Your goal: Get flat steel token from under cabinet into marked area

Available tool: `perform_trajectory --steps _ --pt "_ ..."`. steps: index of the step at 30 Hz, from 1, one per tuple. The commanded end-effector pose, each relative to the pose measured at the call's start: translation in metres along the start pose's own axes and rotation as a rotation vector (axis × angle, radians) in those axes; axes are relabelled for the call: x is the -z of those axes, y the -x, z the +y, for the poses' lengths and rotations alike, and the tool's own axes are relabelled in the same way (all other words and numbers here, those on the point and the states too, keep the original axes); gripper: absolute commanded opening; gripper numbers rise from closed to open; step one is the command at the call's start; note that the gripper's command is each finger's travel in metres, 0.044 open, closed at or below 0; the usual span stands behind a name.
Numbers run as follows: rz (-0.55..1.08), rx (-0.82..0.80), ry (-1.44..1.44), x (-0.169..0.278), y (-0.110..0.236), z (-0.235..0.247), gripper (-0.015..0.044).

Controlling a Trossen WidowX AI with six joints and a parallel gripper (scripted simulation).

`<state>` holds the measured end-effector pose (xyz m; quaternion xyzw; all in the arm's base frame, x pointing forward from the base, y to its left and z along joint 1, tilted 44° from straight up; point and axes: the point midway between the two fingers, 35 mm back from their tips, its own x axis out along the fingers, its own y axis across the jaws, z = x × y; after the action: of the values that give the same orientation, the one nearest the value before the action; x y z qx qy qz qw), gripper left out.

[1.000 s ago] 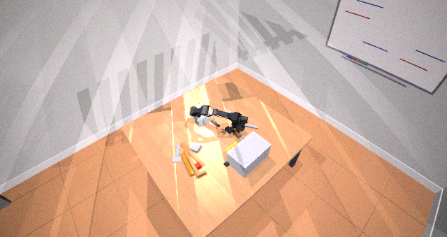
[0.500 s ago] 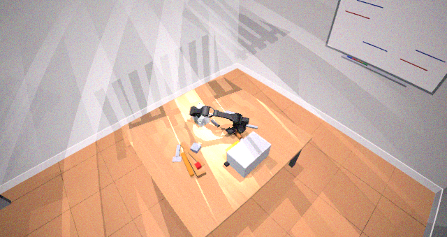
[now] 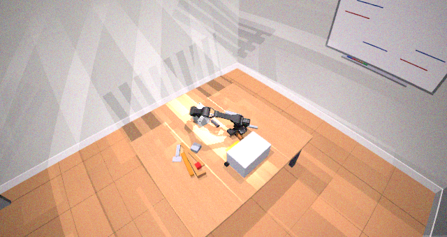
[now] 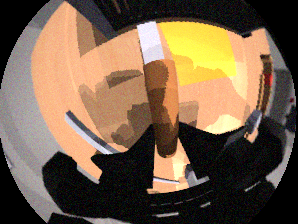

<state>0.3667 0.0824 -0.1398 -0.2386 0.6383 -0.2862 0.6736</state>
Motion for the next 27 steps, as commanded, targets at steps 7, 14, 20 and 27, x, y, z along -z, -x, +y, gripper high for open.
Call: perform_trajectory --steps 7,14,20,27 --pt "-0.003 -0.002 0.0 -0.011 0.0 0.002 0.0" --pt "-0.003 -0.002 0.0 -0.017 0.0 0.002 0.0" --pt "-0.003 -0.002 -0.001 -0.022 0.0 0.001 0.0" --pt "-0.003 -0.002 -0.001 -0.028 0.0 0.001 0.0"
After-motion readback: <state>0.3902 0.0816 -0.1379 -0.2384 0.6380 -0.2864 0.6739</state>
